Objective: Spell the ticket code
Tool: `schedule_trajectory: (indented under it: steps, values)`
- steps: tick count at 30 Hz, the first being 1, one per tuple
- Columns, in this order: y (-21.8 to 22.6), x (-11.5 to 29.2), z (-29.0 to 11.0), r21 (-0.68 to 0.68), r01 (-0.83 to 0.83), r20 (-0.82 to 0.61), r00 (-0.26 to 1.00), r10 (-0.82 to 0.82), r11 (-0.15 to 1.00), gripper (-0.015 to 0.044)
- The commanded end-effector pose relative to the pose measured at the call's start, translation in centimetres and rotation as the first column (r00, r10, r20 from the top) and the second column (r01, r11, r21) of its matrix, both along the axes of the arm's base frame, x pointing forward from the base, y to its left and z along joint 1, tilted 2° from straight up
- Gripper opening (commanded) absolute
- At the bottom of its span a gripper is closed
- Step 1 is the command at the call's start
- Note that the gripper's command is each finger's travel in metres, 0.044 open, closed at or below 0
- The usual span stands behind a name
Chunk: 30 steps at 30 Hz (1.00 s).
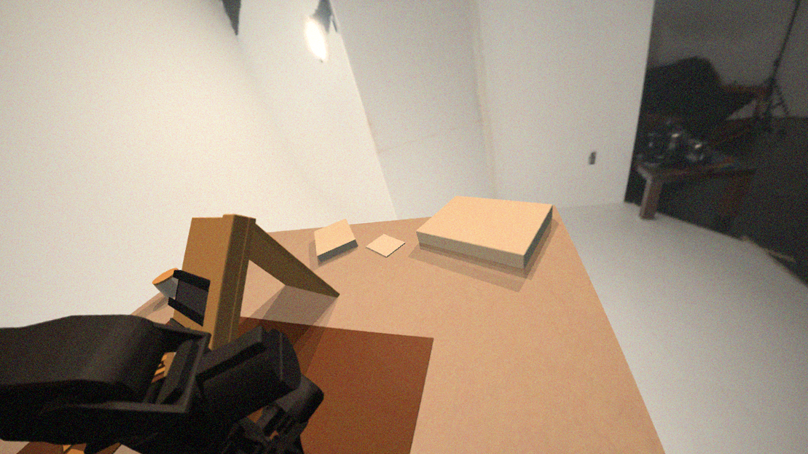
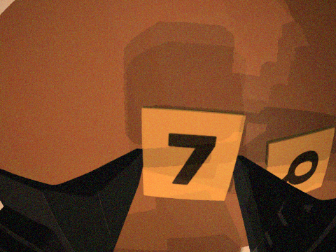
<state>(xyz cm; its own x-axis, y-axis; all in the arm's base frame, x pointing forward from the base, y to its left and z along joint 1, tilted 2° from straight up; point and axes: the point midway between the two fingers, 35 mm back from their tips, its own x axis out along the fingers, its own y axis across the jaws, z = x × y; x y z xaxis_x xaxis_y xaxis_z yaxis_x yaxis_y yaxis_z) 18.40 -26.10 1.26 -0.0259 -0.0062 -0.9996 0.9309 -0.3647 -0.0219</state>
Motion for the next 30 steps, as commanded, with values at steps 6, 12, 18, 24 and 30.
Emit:
schedule_trajectory:
  steps: [6, 12, 18, 24, 30]
  values:
    - [0.1, 0.0, 0.6, -0.004, 0.0, 0.0, 1.0, 0.0, 1.0, 0.0]
    - [0.1, 0.0, 0.8, -0.004, 0.0, 0.0, 1.0, 0.0, 1.0, 0.0]
    - [0.2, 0.0, 1.1, -0.004, 0.0, 0.0, 1.0, 0.0, 1.0, 0.0]
    - [0.3, 0.0, 1.4, -0.004, 0.0, 0.0, 1.0, 0.0, 1.0, 0.0]
    - [0.3, 0.0, 1.6, -0.004, 0.0, 0.0, 1.0, 0.0, 1.0, 0.0]
